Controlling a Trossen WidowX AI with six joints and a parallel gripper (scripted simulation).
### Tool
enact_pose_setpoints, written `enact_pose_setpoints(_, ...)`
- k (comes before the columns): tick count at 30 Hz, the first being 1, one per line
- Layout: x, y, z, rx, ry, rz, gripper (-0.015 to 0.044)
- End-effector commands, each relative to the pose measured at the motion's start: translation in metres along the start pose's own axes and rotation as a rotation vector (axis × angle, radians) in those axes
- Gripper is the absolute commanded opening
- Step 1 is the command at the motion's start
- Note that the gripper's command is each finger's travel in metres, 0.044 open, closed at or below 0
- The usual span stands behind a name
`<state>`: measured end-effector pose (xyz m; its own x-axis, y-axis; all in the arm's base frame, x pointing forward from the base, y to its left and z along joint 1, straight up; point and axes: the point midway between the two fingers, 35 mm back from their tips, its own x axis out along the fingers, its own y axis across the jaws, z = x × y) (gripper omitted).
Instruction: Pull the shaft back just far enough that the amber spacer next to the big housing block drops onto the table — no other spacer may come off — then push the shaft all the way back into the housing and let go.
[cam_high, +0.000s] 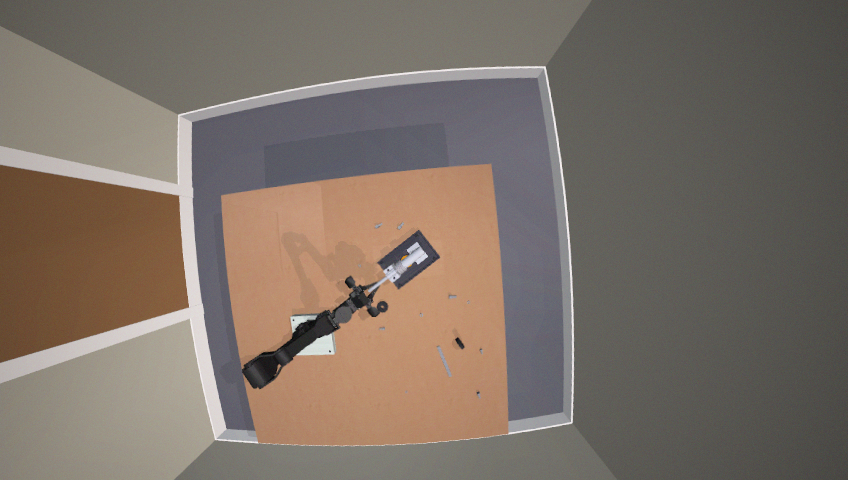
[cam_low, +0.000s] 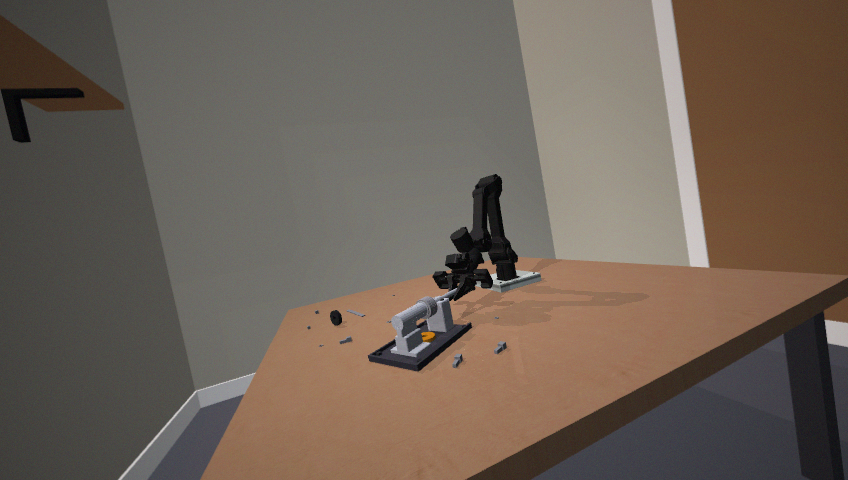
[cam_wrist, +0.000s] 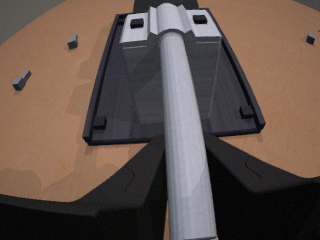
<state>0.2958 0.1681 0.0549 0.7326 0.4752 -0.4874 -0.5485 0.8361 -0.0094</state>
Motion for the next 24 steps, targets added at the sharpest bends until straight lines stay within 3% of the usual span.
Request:
enact_pose_setpoints(1,0.0022,0.0001,0.003,0.003,-0.005,0.001,0.0)
enact_pose_setpoints(24,0.0097,0.0001,0.0076,0.003,-0.005,0.001,0.0)
